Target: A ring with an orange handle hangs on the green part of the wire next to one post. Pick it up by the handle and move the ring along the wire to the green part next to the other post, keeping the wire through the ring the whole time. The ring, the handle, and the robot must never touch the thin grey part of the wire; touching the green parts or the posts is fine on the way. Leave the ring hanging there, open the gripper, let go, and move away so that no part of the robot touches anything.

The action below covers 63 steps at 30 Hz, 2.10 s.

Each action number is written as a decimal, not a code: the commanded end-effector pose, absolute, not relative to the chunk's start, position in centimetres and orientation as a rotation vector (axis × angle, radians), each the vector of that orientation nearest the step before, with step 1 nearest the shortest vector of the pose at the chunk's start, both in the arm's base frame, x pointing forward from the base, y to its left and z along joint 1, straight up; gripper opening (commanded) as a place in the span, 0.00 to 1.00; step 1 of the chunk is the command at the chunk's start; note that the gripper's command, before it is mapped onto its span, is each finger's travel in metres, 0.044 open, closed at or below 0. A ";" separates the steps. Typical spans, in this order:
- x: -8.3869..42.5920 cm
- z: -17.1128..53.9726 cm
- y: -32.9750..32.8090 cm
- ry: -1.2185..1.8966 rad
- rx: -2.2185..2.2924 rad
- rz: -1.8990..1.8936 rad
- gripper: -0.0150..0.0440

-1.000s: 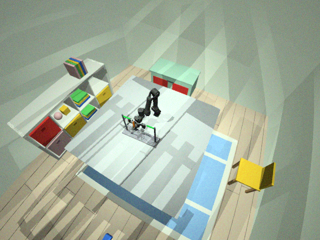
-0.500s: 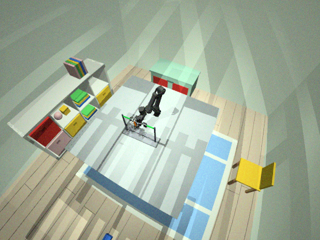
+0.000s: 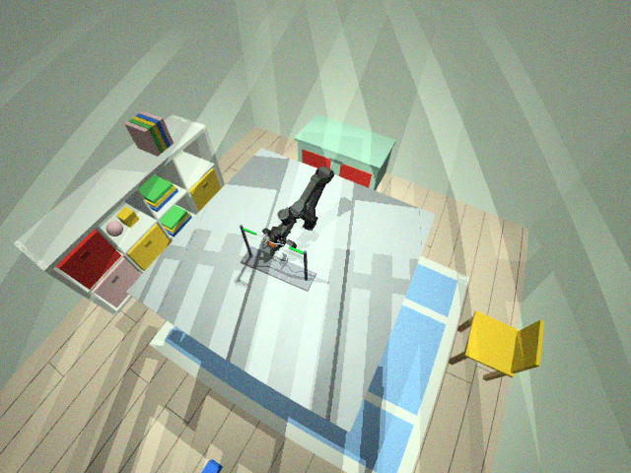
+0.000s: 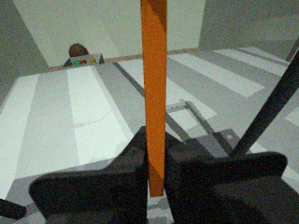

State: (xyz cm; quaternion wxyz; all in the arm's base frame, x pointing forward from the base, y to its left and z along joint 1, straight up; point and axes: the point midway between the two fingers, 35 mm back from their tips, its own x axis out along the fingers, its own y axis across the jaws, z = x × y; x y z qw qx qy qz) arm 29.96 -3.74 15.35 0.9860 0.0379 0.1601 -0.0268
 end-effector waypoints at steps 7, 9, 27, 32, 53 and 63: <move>28.7 16.6 -0.7 0.460 0.242 -0.139 0.00; 28.5 16.9 0.0 0.489 0.283 -0.155 0.00; 28.2 20.1 5.0 0.628 0.562 -0.242 0.00; 28.2 20.1 4.8 0.627 0.520 -0.216 0.00; 27.9 18.9 0.1 0.595 0.018 0.053 0.00; 28.4 19.1 -2.8 0.574 -0.271 0.206 0.00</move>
